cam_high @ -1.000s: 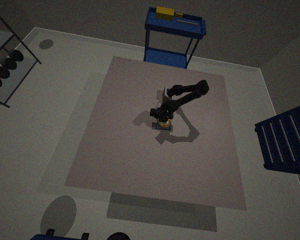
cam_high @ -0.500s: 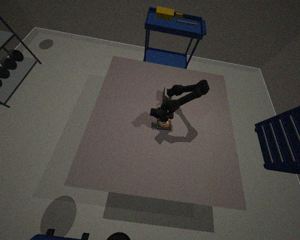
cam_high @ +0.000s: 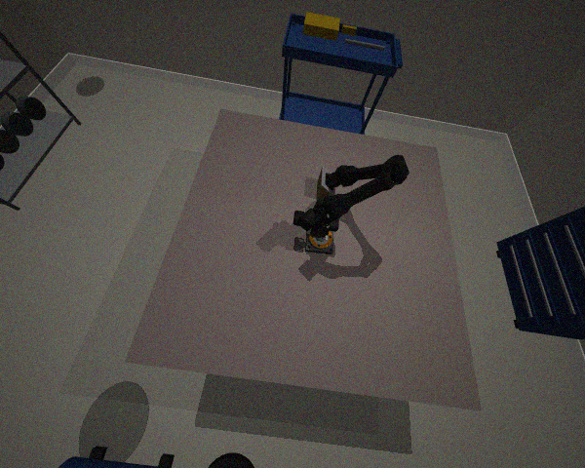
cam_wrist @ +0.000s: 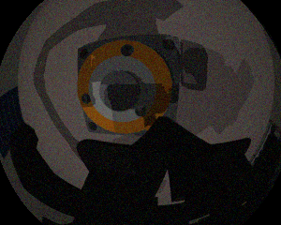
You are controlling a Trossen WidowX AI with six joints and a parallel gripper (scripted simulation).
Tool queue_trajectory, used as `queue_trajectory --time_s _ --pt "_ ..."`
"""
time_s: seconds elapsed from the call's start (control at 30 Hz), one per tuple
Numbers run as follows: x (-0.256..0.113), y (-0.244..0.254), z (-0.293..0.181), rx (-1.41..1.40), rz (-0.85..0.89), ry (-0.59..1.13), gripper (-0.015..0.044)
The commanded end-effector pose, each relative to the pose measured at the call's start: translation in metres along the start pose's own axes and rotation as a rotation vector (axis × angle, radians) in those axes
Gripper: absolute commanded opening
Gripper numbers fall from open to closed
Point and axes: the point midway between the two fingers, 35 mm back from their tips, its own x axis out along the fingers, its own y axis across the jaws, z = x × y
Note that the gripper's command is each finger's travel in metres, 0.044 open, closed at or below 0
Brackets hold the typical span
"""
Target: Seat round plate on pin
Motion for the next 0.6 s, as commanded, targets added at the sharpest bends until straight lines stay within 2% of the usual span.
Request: queue_trajectory --time_s 0.0,0.57 --pt "0.0041 0.0032 -0.0076 0.009 0.010 0.022 0.0000" --pt "0.0040 0.0044 -0.0092 0.009 0.011 0.022 0.0000"
